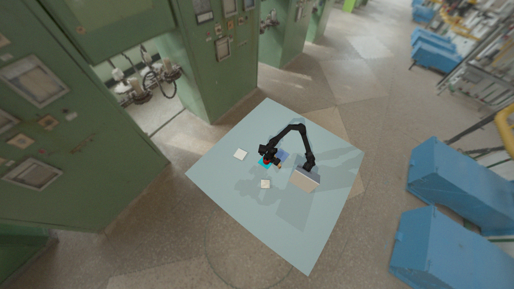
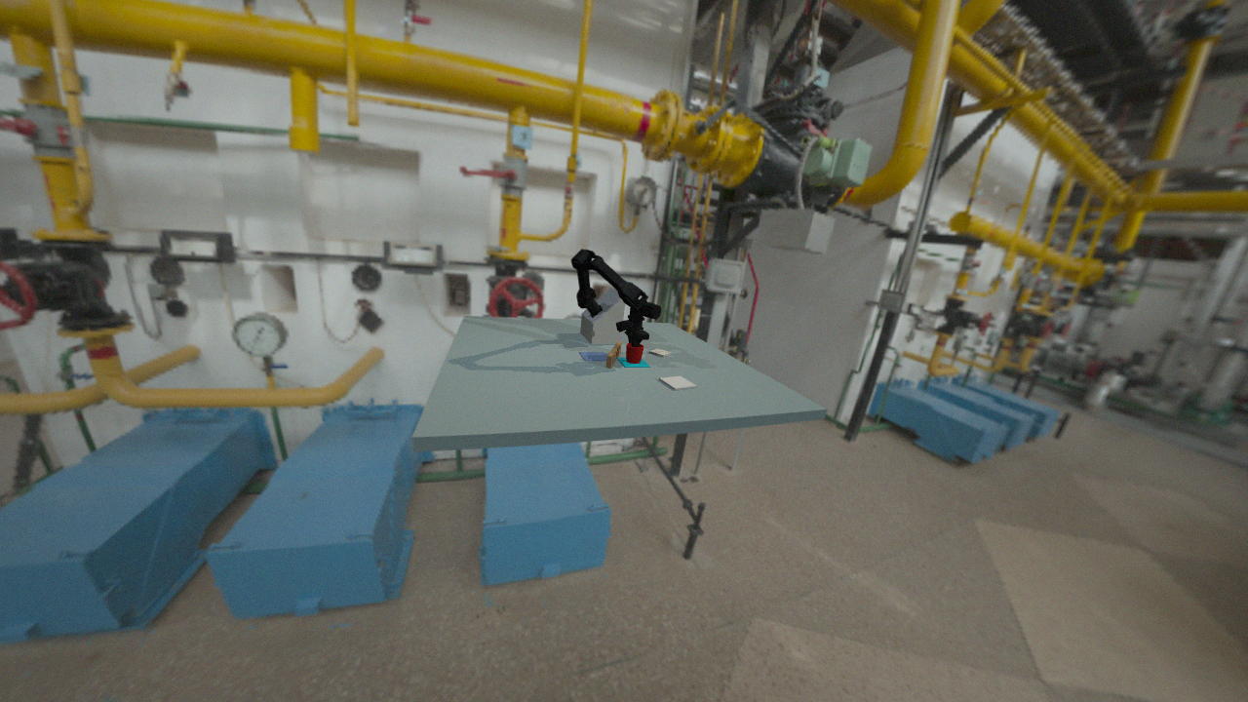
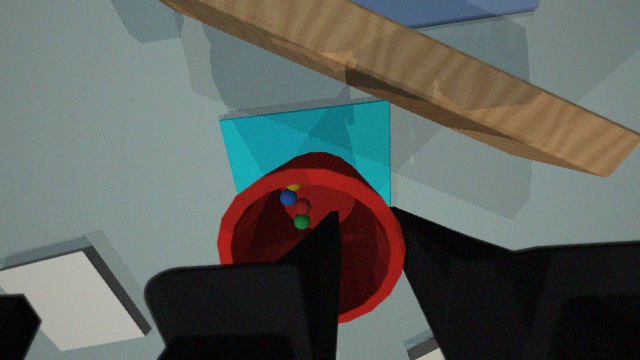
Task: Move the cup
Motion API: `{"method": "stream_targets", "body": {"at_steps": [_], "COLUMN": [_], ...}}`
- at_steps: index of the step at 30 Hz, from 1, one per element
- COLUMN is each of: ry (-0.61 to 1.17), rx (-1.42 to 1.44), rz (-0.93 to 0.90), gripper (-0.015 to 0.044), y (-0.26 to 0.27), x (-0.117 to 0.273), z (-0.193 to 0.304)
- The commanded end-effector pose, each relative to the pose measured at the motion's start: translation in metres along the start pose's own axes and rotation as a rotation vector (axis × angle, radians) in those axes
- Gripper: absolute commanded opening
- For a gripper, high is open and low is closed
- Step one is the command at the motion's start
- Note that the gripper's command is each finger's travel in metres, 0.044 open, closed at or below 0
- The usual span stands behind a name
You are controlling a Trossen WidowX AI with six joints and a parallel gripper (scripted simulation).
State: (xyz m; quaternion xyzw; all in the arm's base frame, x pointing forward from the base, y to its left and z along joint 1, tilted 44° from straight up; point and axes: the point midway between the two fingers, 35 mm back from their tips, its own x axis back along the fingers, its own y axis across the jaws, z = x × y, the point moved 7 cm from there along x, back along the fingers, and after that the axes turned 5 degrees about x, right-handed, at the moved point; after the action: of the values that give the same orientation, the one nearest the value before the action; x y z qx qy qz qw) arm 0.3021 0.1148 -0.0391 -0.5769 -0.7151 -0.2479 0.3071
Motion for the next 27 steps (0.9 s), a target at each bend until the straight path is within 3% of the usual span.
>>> {"method": "stream_targets", "body": {"at_steps": [1, 27], "ry": [0.000, -0.003], "rx": [-0.001, 0.007], "rz": [0.000, 0.003], "gripper": [0.0128, 0.0128], "y": [0.000, -0.003], "x": [0.001, 0.044], "z": [0.000, 0.001]}}
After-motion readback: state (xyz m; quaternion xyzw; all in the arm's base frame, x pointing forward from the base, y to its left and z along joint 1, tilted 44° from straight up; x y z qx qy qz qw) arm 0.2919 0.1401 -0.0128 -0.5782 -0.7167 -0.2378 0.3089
